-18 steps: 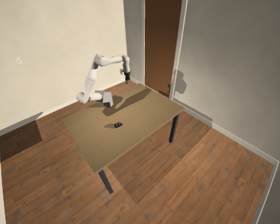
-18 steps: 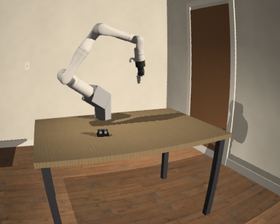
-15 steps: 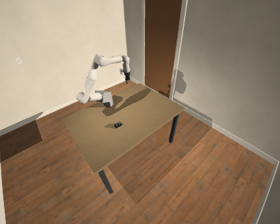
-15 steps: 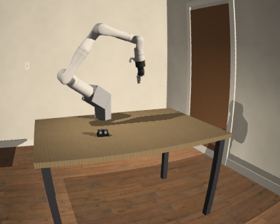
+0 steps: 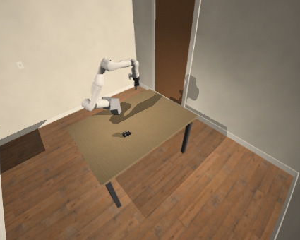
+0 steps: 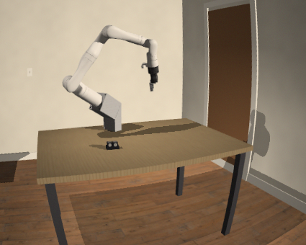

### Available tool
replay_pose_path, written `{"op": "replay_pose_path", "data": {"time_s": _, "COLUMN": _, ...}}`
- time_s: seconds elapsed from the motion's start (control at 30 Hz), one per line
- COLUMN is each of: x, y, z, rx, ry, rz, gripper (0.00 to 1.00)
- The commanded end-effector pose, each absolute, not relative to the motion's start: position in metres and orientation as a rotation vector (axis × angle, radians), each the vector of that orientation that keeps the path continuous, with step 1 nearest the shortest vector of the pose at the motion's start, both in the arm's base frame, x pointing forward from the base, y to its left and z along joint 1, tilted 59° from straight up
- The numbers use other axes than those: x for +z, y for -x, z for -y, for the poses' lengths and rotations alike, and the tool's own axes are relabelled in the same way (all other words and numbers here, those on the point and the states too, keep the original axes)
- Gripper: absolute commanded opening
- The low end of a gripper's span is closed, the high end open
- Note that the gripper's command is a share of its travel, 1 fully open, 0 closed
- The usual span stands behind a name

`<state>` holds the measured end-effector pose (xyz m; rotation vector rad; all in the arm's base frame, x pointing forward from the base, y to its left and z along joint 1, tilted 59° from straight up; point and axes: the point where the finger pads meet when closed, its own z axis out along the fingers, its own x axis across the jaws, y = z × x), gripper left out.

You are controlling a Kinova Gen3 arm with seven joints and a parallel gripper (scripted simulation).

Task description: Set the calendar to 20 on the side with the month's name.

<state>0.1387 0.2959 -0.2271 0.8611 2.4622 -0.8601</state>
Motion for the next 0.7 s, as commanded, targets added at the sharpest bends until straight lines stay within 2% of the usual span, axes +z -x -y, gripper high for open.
{"op": "replay_pose_path", "data": {"time_s": 0.0, "x": -0.226, "y": -0.139, "z": -0.297, "rx": -0.857, "ry": -0.860, "rz": -2.464, "gripper": 1.00}}
{"op": "replay_pose_path", "data": {"time_s": 0.2, "x": -0.210, "y": -0.162, "z": -0.288, "rx": -0.855, "ry": -0.823, "rz": -2.453, "gripper": 1.00}}
{"op": "replay_pose_path", "data": {"time_s": 0.43, "x": -0.144, "y": -0.244, "z": -0.242, "rx": -0.877, "ry": -0.688, "rz": -2.410, "gripper": 1.00}}
{"op": "replay_pose_path", "data": {"time_s": 0.5, "x": -0.144, "y": -0.244, "z": -0.242, "rx": -0.877, "ry": -0.688, "rz": -2.410, "gripper": 1.00}}
{"op": "replay_pose_path", "data": {"time_s": 0.67, "x": -0.085, "y": -0.297, "z": -0.192, "rx": -0.927, "ry": -0.586, "rz": -2.379, "gripper": 1.00}}
